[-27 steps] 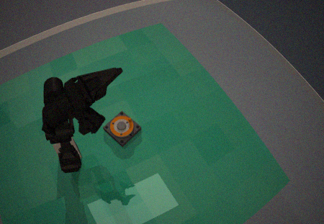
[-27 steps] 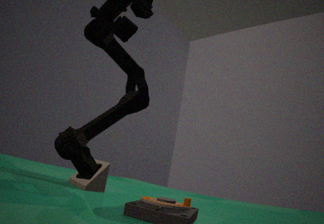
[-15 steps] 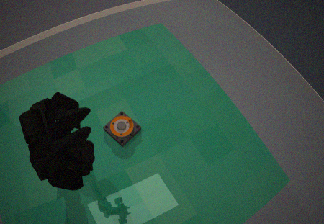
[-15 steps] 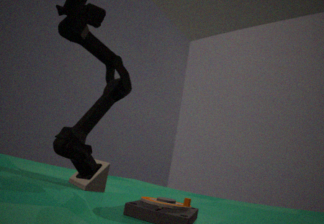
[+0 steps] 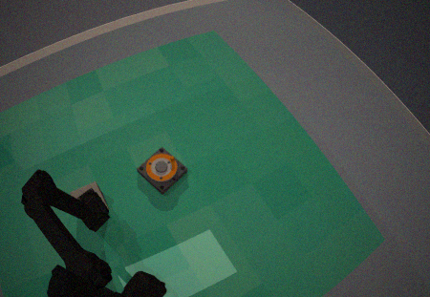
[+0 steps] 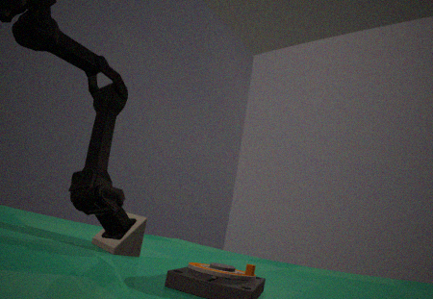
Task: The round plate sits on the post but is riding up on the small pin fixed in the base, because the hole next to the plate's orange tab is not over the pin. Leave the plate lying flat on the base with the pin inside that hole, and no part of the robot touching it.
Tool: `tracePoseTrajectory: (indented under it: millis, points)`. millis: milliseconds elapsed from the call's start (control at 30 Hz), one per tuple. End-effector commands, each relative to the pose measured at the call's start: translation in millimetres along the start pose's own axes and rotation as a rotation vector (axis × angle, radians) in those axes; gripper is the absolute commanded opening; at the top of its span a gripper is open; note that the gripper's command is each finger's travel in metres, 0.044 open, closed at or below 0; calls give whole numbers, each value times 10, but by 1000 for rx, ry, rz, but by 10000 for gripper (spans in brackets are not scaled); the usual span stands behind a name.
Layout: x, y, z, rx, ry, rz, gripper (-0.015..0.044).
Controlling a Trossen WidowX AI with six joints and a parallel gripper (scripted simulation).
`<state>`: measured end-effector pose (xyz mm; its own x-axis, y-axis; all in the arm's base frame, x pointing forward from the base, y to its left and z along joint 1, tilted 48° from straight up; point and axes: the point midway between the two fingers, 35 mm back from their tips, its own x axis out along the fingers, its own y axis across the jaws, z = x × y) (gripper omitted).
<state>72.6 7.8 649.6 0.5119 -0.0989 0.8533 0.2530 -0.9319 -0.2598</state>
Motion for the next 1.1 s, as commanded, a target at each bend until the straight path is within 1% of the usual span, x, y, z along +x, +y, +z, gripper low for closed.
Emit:
tracePoseTrajectory:
  millis: [0,133,200,267,333,400,467,500,533,667,700,767,800,833,933,1000,1067]
  points:
    - [118,734,-133,360,69,151,0]
    - [173,1442,-37,678,132,308,0]
    - [183,1606,34,751,139,347,0]
    - [195,2035,294,941,154,461,0]
    - [187,2308,528,1065,164,548,0]
    - [160,2557,788,1179,177,640,0]
    - [132,2660,930,1236,186,691,0]
    - [89,2777,1117,1304,198,756,0]
    - [28,2906,1355,1380,214,839,0]
    - [-184,3253,1976,1533,291,1073,0]
    - [-216,3257,2034,1544,285,1093,0]
    - [-450,3293,2452,1613,267,1243,0]
    - [-524,3338,2603,1632,291,1304,0]
    - [-561,3357,2674,1639,303,1332,0]
    - [-866,3444,3193,1666,394,1549,0]
    - [-974,3454,3353,1663,425,1617,0]
    - [-1277,3440,3745,1629,507,1789,0]
